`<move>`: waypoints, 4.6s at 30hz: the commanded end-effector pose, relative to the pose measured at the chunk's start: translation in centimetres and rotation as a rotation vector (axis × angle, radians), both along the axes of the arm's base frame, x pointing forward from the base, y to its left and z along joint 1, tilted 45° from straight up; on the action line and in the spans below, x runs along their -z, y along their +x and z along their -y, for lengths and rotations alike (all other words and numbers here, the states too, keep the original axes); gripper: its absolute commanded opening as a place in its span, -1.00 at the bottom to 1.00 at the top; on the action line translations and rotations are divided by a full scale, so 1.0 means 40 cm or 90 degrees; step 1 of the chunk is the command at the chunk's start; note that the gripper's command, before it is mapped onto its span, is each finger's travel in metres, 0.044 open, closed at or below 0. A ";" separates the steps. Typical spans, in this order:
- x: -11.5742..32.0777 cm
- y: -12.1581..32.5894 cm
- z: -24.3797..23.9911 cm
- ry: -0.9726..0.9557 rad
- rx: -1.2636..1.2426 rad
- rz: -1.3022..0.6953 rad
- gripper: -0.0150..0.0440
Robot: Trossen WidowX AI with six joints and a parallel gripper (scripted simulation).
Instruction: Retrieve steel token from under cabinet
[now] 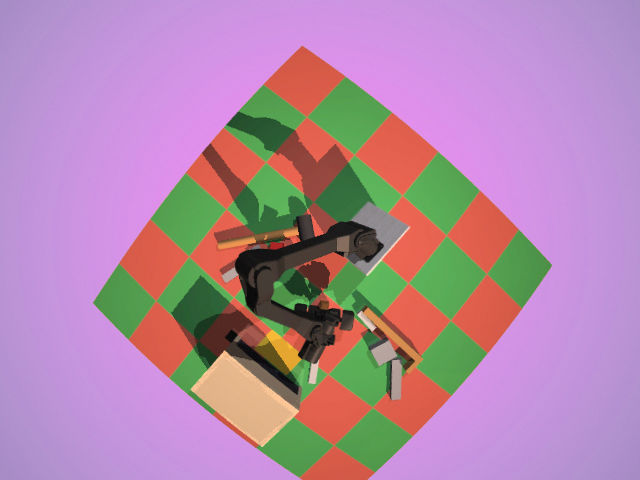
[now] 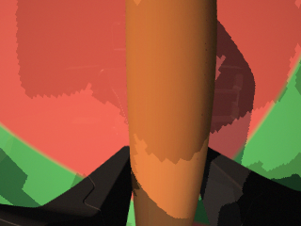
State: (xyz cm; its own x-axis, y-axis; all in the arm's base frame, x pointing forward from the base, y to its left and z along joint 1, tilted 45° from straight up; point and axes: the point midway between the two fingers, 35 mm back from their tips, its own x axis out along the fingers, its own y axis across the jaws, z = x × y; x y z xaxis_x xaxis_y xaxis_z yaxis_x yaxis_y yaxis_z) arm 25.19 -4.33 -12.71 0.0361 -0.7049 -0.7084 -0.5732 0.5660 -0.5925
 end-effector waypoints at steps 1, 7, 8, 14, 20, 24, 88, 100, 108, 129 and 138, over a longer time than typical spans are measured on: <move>0.010 0.001 -0.017 0.004 -0.005 0.002 -0.49; 0.015 -0.001 -0.022 0.004 -0.005 0.002 -0.49; 0.017 -0.002 -0.024 0.004 -0.005 0.002 -0.49; 0.029 -0.009 -0.037 0.004 -0.005 0.002 -0.49; 0.040 -0.016 -0.047 0.004 -0.005 0.002 -0.49; 0.048 -0.020 -0.055 0.004 -0.005 0.002 -0.49; 0.157 -0.070 -0.167 0.008 -0.005 0.003 -0.49; 0.180 -0.073 -0.192 0.009 -0.005 0.003 -0.49; 0.195 -0.073 -0.208 0.009 -0.005 0.004 -0.49; 0.217 -0.074 -0.231 0.011 0.012 0.020 -0.49; 0.217 -0.074 -0.231 0.012 0.044 0.052 -0.49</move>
